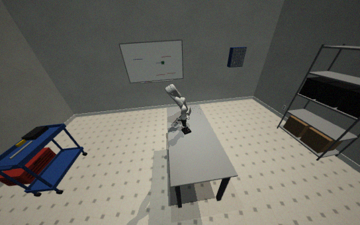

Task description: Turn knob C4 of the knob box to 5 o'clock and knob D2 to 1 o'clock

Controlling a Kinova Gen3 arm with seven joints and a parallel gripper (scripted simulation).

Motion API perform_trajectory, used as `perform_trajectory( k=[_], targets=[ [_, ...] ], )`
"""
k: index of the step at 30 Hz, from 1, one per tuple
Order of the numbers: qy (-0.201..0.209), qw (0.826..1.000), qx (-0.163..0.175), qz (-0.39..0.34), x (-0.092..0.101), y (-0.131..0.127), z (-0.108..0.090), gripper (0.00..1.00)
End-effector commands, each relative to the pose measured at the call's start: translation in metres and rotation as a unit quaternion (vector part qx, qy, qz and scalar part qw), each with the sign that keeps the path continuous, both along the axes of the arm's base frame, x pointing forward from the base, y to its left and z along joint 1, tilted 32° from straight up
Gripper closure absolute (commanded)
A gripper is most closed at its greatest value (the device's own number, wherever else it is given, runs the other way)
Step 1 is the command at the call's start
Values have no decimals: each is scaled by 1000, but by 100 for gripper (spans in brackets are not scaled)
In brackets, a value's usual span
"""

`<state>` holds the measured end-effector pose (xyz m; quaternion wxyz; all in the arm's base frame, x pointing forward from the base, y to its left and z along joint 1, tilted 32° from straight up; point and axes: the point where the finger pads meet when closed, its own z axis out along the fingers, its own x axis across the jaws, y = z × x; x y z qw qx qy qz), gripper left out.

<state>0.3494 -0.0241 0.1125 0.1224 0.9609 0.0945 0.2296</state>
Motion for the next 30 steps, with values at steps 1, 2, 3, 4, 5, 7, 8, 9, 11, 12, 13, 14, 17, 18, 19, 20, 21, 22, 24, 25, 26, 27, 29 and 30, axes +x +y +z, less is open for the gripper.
perform_trajectory(
  k=[1,2,3,4,5,7,8,9,11,12,13,14,17,18,19,20,21,22,24,25,26,27,29,30],
  targets=[
    [0,1000,0,0,0,0,0,54],
    [0,1000,0,0,0,0,0,54],
    [0,1000,0,0,0,0,0,54],
    [0,1000,0,0,0,0,0,54],
    [0,1000,0,0,0,0,0,54],
    [0,1000,0,0,0,0,0,70],
    [0,1000,0,0,0,0,0,70],
    [0,1000,0,0,0,0,0,70],
    [0,1000,0,0,0,0,0,70],
    [0,1000,0,0,0,0,0,70],
    [0,1000,0,0,0,0,0,70],
    [0,1000,0,0,0,0,0,70],
    [0,1000,0,0,0,0,0,70],
    [0,1000,0,0,0,0,0,70],
    [0,1000,0,0,0,0,0,70],
    [0,1000,0,0,0,0,0,70],
    [0,1000,0,0,0,0,0,70],
    [0,1000,0,0,0,0,0,70],
    [0,1000,0,0,0,0,0,70],
    [0,1000,0,0,0,0,0,70],
    [0,1000,0,0,0,0,0,70],
    [0,1000,0,0,0,0,0,70],
    [0,1000,0,0,0,0,0,70],
    [0,1000,0,0,0,0,0,70]
  ],
)
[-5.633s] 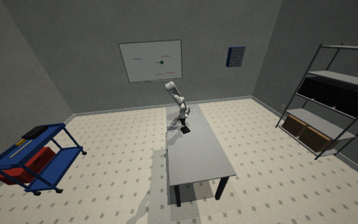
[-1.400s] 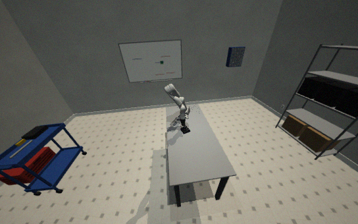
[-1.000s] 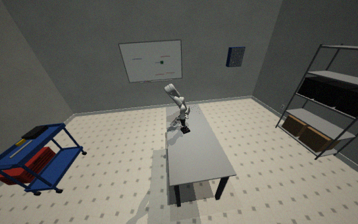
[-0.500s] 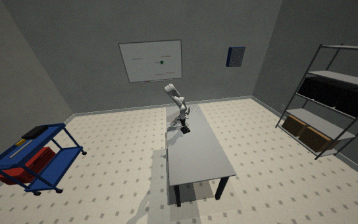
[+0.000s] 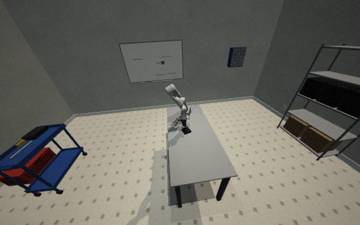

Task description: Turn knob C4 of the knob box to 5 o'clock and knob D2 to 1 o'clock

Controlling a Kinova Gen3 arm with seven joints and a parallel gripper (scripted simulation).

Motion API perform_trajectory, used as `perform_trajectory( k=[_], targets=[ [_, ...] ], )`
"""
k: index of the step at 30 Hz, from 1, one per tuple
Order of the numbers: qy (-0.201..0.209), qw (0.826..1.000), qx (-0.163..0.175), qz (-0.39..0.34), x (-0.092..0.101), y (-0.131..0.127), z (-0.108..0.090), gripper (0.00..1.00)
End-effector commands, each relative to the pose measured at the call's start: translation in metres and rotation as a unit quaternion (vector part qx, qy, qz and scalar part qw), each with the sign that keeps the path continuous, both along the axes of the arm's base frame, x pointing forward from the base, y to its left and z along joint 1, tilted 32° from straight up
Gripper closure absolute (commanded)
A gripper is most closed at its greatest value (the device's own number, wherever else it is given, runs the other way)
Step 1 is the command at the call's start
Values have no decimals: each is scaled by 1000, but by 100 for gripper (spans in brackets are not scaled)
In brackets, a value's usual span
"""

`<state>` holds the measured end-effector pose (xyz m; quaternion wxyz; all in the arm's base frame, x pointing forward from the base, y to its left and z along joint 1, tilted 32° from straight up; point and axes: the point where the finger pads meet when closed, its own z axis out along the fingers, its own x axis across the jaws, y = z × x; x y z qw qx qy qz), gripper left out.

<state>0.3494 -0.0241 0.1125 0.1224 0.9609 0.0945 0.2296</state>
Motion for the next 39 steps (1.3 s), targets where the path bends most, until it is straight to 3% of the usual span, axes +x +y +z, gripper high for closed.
perform_trajectory(
  k=[1,18,39],
  targets=[
    [0,1000,0,0,0,0,0,70],
    [-5,1000,-7,6,0,0,0,70],
    [13,992,-68,110,0,0,0,70]
  ],
)
